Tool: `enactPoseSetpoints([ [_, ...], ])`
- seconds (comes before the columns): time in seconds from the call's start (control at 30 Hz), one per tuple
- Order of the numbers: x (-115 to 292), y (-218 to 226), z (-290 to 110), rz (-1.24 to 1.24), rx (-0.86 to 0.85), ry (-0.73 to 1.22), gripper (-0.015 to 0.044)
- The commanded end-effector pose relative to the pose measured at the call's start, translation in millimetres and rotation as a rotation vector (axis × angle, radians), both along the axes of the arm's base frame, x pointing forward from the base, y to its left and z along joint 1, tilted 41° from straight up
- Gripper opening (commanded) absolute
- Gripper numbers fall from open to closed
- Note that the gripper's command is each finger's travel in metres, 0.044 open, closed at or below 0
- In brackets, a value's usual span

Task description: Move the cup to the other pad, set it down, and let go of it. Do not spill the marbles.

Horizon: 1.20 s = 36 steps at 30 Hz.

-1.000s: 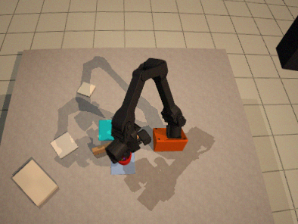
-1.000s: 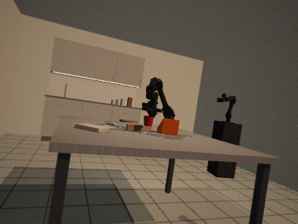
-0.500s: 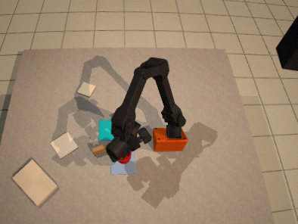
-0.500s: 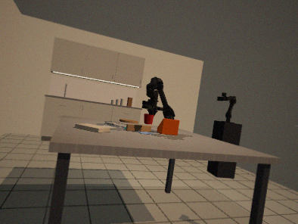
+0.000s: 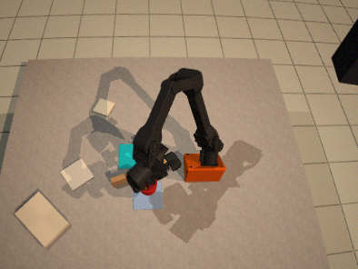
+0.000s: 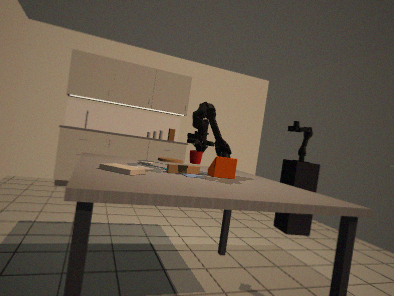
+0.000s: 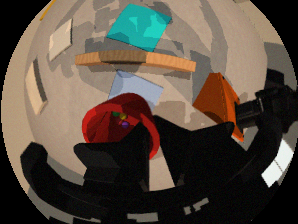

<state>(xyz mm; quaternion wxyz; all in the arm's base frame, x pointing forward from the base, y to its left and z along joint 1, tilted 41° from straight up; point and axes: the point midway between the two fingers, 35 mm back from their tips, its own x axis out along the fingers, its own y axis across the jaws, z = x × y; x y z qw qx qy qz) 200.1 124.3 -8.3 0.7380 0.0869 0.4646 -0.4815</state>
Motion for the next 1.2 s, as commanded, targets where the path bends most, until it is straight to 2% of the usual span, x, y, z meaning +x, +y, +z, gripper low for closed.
enactPoseSetpoints([
  [0.0,5,-6,6,0.0,-0.002,-0.002,0.0],
  [1.17,45,-65,64,-0.002,-0.005,-0.004,0.0],
])
